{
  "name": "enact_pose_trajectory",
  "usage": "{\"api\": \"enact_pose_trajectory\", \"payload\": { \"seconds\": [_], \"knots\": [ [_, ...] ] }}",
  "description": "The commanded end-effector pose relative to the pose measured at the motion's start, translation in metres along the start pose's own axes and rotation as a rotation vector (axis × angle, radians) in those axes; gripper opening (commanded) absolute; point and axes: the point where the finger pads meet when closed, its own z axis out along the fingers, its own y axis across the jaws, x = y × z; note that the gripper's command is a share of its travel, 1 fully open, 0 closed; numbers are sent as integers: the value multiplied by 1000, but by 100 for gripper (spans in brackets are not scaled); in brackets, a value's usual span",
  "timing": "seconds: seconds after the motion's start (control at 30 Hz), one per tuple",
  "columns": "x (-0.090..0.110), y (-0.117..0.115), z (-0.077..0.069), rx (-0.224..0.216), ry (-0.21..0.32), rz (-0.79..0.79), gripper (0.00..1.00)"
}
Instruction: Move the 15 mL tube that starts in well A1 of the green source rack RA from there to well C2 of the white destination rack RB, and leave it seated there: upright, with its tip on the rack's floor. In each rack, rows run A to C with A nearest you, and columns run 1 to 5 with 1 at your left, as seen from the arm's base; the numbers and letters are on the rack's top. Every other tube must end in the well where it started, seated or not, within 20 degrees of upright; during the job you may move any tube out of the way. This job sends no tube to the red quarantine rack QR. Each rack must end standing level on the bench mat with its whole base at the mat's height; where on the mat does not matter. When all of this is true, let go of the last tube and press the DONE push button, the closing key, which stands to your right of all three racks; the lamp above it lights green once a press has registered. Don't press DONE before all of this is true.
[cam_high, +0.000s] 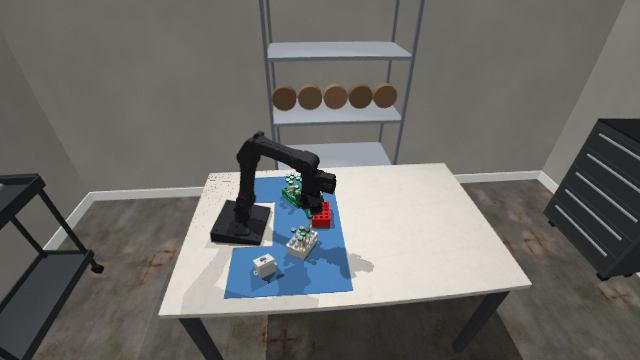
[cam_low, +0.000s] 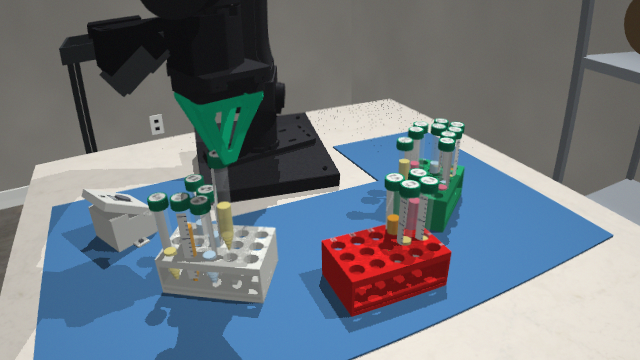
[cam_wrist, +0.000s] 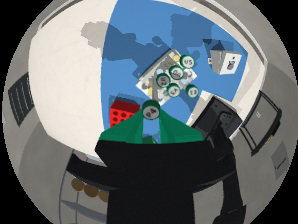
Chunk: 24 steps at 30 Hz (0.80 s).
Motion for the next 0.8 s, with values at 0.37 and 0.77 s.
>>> {"api": "enact_pose_trajectory", "payload": {
  "seconds": [0.37,0.77],
  "knots": [
    [-2,2,0,-14,-14,-1,0],
    [-2,2,4,-14,-14,-1,0]
  ]
}}
